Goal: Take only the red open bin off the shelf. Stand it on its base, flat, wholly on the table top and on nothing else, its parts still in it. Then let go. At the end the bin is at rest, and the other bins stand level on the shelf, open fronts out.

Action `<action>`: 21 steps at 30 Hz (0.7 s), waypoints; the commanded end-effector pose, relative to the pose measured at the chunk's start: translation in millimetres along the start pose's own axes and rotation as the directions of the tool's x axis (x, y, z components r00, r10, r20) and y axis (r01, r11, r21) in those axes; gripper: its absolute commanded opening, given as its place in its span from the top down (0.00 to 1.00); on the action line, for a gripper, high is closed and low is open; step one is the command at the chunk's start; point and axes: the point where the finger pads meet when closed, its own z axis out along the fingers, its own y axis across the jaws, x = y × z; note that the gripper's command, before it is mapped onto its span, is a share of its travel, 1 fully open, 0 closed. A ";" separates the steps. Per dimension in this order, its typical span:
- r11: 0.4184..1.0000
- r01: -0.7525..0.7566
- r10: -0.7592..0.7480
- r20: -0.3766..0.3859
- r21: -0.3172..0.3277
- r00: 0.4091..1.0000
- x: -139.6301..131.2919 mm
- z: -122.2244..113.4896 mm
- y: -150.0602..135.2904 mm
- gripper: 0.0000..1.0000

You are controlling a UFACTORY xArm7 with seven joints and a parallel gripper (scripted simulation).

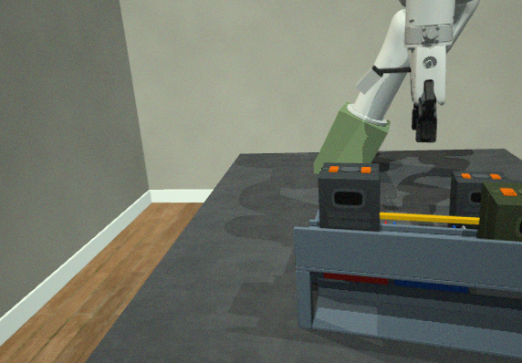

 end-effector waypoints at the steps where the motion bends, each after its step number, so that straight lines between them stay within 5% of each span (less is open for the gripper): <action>1: 1.000 0.000 0.000 0.000 0.005 1.000 0.4 -2.1 -1.5 0.00; 21: 1.000 0.000 0.000 0.000 0.005 1.000 0.4 -4.8 -1.5 0.00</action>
